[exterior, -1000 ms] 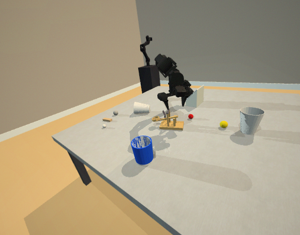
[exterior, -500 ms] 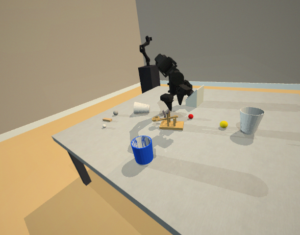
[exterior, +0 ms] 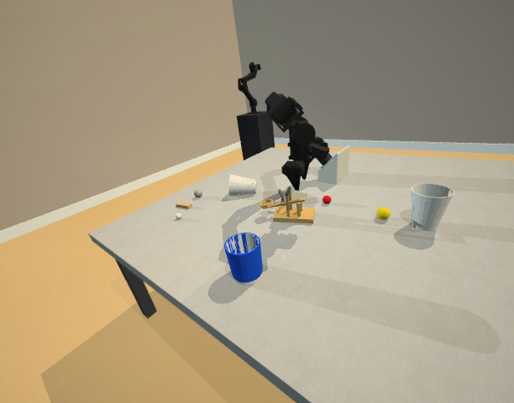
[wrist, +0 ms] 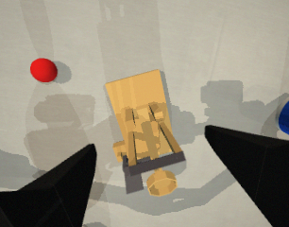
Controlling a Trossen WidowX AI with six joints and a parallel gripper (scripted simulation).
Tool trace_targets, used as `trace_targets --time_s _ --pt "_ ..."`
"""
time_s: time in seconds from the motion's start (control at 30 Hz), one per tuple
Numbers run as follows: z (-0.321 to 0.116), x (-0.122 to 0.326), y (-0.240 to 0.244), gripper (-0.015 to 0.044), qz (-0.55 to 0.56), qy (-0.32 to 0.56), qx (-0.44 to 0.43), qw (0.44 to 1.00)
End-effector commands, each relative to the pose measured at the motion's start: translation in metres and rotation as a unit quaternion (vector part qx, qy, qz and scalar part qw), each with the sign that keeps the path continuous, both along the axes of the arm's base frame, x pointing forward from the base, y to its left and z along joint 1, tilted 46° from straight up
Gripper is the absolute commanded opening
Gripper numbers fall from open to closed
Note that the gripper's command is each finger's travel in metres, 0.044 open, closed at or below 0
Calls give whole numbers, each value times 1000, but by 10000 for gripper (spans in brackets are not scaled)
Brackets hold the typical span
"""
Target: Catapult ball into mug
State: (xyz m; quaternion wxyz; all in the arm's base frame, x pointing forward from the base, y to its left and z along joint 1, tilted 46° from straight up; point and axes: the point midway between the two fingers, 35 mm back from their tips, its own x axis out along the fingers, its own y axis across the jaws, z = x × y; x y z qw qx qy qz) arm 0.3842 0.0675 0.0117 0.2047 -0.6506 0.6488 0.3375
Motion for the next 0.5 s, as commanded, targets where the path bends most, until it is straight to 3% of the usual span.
trace_targets --time_s 0.0,0.13,0.47 --pt "-5 0 -5 440 13 12 1 1000" --pt "-31 -3 -32 440 46 45 3 998" --pt "-36 -3 -37 440 48 47 4 998"
